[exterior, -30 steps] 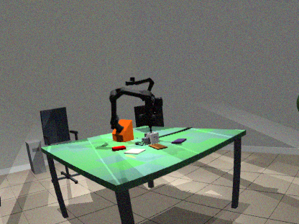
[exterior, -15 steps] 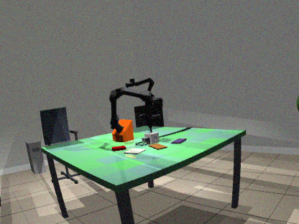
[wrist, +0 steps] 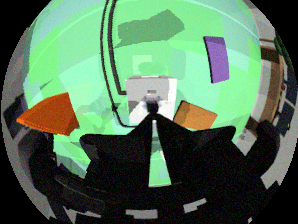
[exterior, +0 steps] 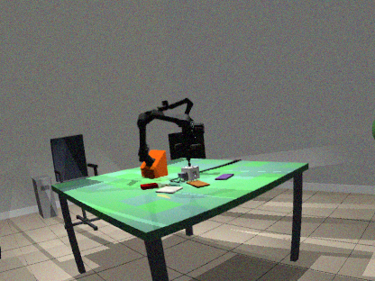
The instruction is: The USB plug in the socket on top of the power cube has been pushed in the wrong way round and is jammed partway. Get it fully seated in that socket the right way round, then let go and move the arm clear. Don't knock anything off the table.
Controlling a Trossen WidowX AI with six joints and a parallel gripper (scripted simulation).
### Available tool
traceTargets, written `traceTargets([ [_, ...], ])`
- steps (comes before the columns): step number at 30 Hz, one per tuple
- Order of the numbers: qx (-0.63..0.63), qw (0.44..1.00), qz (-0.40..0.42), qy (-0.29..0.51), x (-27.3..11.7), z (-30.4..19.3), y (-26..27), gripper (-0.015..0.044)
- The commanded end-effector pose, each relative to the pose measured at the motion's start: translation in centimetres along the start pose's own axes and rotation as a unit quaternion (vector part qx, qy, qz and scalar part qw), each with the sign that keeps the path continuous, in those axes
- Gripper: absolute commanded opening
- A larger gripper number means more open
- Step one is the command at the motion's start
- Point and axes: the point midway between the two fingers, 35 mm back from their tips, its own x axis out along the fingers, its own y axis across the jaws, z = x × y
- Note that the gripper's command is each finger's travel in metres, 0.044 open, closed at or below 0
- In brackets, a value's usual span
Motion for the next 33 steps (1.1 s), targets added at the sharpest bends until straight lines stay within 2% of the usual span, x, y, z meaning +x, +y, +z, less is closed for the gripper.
traceTargets([
  [1, -0.002, 1.000, -0.001, 0.003, 0.15, -0.05, -0.01, 0.0000],
  [33, -0.002, 1.000, -0.001, 0.003, 0.53, -0.03, -0.01, 0.0000],
])
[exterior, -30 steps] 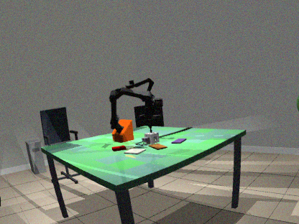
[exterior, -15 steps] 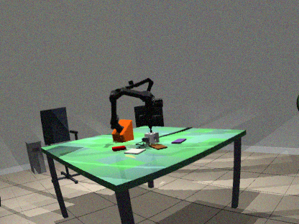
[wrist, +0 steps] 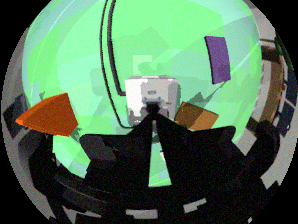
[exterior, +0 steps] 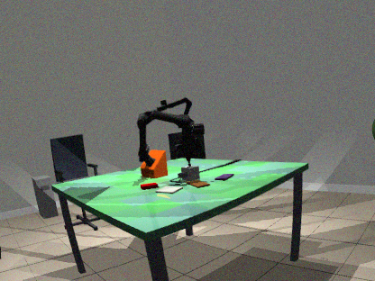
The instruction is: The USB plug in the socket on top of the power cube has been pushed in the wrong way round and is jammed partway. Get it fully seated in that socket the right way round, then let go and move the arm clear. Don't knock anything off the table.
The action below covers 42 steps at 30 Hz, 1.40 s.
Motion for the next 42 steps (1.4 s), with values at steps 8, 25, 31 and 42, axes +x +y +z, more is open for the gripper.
traceTargets([
  [8, -0.002, 1.000, -0.001, 0.003, 0.22, -0.06, -0.01, 0.0000],
  [25, -0.002, 1.000, -0.001, 0.003, 0.42, -0.05, -0.01, 0.0000],
  [31, -0.002, 1.000, -0.001, 0.003, 0.49, -0.04, -0.01, 0.0000],
  [42, -0.002, 1.000, -0.001, 0.003, 0.63, -0.04, -0.01, 0.0000],
])
